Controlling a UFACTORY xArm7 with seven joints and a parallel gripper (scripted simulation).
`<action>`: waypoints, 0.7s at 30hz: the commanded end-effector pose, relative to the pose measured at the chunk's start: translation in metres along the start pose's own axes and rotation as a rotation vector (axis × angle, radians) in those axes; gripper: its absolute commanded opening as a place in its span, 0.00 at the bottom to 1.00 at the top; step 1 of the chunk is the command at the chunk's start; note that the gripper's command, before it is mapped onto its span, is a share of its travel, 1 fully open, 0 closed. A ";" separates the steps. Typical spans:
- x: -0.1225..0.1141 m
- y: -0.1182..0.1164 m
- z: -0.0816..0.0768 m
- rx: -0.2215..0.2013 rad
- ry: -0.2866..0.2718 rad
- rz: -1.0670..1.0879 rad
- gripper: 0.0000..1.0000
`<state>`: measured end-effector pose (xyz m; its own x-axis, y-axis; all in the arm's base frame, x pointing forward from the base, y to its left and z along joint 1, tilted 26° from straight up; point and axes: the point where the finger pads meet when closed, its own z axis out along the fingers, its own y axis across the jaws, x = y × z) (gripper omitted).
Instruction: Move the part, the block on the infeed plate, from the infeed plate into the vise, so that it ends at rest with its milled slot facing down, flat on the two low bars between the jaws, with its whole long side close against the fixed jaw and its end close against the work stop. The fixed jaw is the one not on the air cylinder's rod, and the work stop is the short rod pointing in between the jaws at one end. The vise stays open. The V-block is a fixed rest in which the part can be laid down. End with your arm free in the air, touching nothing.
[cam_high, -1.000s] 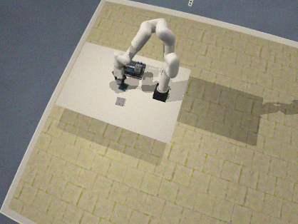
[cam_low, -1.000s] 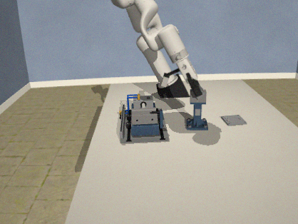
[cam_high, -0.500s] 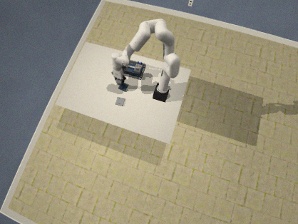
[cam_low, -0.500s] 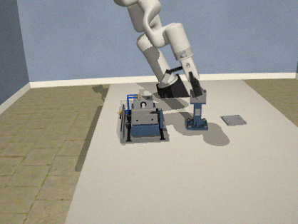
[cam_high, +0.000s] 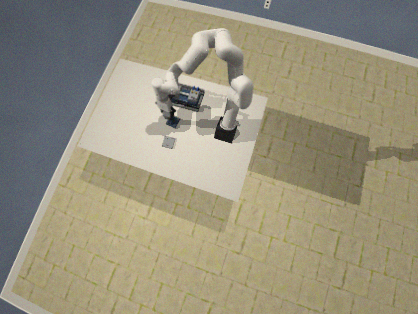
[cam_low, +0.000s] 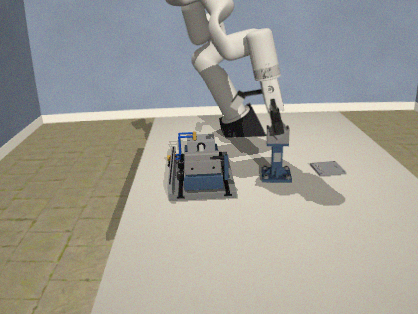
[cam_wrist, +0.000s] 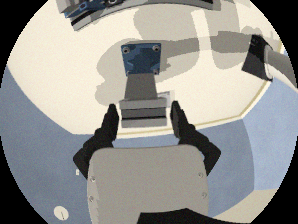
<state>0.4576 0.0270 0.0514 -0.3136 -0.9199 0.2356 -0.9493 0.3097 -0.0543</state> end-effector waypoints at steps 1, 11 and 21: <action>-0.003 -0.001 -0.001 0.003 0.079 -0.001 0.89; -0.005 -0.001 -0.001 0.003 0.230 -0.001 0.89; -0.006 -0.001 -0.001 0.003 0.369 -0.001 0.89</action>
<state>0.4587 0.0306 0.0502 -0.2922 -0.8051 0.5162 -0.9496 0.3081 -0.0569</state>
